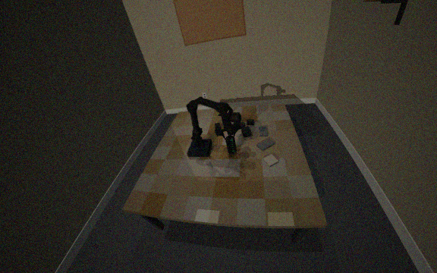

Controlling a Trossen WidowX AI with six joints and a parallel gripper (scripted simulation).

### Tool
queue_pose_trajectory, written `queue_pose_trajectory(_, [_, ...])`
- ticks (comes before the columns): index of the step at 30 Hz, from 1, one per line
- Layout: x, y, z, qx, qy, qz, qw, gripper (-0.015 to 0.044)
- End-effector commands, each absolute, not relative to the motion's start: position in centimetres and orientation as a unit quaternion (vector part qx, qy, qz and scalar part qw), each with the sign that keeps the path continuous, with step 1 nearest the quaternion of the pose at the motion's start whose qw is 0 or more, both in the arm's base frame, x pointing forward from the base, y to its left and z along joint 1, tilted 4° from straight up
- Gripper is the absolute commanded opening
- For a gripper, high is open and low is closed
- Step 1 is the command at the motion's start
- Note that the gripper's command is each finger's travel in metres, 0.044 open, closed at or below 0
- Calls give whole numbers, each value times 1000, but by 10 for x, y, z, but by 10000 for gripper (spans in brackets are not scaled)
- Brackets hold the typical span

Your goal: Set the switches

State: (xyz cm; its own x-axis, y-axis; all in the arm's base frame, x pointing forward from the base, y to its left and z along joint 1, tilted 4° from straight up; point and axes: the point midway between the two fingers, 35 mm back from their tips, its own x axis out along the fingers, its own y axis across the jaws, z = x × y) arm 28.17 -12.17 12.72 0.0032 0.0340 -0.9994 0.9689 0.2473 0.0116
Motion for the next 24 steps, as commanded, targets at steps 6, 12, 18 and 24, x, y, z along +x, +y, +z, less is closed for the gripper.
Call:
queue_pose_trajectory(6, [278, -113, 122, 446, 569, -424, 546, 336])
queue_pose_trajectory(12, [277, -108, 121, 446, 569, -424, 546, 336])
queue_pose_trajectory(18, [276, -103, 121, 446, 569, -424, 546, 336])
queue_pose_trajectory(24, [275, -99, 120, 446, 569, -424, 545, 336])
